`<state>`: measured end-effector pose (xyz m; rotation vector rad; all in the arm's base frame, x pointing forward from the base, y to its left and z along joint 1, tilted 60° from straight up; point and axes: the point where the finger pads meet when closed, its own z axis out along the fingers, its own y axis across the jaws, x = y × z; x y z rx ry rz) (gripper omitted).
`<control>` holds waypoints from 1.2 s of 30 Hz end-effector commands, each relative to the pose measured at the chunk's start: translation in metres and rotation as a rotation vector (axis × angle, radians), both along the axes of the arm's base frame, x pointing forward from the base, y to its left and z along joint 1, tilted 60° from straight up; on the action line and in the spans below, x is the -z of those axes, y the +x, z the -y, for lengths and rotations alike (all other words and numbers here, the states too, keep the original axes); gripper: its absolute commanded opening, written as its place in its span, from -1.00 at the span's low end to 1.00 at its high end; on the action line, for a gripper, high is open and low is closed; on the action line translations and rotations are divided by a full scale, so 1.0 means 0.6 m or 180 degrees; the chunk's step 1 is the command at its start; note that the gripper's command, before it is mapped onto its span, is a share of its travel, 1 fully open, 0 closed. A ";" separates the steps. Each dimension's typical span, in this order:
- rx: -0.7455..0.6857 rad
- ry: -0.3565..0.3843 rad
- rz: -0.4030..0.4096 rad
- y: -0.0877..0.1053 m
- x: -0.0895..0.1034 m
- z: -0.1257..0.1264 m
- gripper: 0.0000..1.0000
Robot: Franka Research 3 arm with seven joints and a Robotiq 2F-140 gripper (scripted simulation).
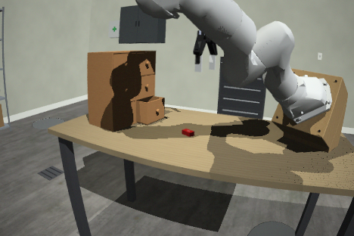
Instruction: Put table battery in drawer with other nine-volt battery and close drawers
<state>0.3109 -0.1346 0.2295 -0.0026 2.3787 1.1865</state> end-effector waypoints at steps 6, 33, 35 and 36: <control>0.0004 0.0033 -0.0025 -0.036 -0.042 0.059 1.00; 0.0004 0.0033 -0.0025 -0.095 -0.137 0.195 1.00; 0.0004 0.0033 -0.0026 -0.084 -0.143 0.197 1.00; 0.0004 0.0033 -0.0026 -0.084 -0.143 0.197 1.00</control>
